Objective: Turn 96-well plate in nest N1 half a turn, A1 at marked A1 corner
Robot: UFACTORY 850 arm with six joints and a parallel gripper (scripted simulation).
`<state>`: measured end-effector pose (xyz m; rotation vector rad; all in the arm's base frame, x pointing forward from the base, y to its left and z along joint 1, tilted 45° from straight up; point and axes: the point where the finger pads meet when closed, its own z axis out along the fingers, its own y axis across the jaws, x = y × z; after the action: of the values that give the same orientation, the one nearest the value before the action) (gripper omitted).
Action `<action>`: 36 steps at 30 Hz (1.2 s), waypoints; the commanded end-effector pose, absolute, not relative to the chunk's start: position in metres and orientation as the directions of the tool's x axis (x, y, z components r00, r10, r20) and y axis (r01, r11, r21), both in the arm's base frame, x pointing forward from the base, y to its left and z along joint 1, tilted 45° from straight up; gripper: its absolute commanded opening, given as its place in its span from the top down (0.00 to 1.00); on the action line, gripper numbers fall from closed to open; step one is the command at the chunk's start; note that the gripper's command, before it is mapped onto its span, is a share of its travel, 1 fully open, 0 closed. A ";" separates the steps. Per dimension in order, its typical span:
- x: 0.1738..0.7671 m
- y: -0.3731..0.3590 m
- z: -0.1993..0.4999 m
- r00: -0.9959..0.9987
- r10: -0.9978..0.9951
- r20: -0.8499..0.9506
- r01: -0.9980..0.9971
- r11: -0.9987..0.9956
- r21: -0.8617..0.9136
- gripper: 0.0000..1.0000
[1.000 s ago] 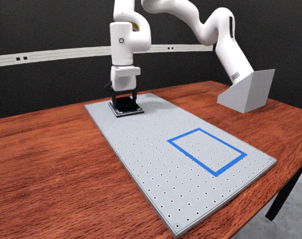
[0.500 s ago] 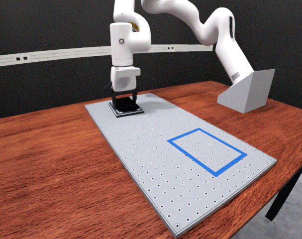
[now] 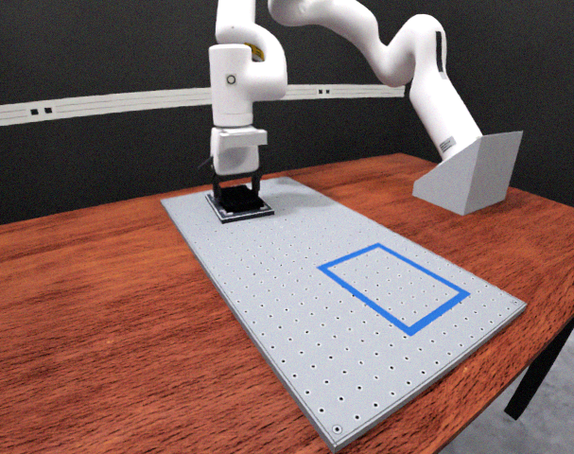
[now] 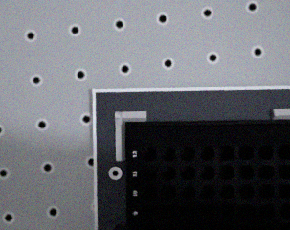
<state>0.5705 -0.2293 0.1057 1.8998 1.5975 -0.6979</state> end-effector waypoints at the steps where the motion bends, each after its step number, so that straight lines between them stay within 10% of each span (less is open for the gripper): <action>1: 0.571 -0.229 0.106 0.157 0.698 -0.699 0.987 -0.136 0.085 1.00; 7: 0.571 -0.230 0.105 0.157 0.698 -0.699 0.987 -0.136 0.085 1.00; 8: 0.571 -0.231 0.105 0.157 0.698 -0.699 0.987 -0.136 0.085 0.00; 36: 0.571 -0.230 0.105 0.157 0.698 -0.699 0.987 -0.136 0.085 0.00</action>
<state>0.5705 -0.2309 0.1041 1.8998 1.5975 -0.6979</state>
